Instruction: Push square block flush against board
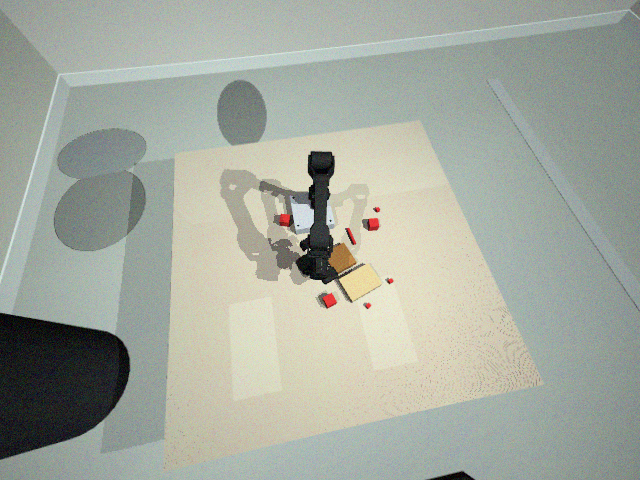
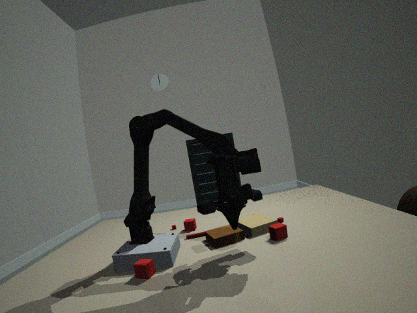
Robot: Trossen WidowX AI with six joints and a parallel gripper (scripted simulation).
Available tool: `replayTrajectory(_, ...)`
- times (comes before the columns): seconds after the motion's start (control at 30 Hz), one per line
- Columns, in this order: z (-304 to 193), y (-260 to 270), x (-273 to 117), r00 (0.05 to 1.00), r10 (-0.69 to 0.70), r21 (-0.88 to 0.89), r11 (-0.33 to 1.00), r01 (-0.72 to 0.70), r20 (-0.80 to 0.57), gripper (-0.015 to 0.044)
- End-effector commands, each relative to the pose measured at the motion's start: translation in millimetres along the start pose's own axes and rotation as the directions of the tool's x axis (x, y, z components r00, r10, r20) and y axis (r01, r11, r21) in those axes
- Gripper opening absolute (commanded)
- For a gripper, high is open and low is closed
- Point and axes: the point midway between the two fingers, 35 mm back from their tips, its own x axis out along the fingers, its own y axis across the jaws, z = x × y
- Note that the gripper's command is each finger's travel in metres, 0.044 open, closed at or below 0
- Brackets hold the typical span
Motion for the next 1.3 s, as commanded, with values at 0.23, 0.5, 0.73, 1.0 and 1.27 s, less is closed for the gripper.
replayTrajectory(0.23, -28, -14, -4, 1.0, -0.003, -0.325, 0.946, 0.0, -0.008, 0.0)
replayTrajectory(0.5, -48, -26, -6, 1.0, -0.004, -0.568, 0.823, -0.002, -0.01, 0.0)
replayTrajectory(0.73, -65, -38, -6, 1.0, -0.005, -0.747, 0.665, -0.005, -0.011, 0.0)
replayTrajectory(1.0, -82, -53, -5, 1.0, -0.006, -0.899, 0.438, -0.009, -0.013, 0.0)
replayTrajectory(1.27, -98, -68, -2, 1.0, -0.007, -0.984, 0.179, -0.013, -0.014, 0.0)
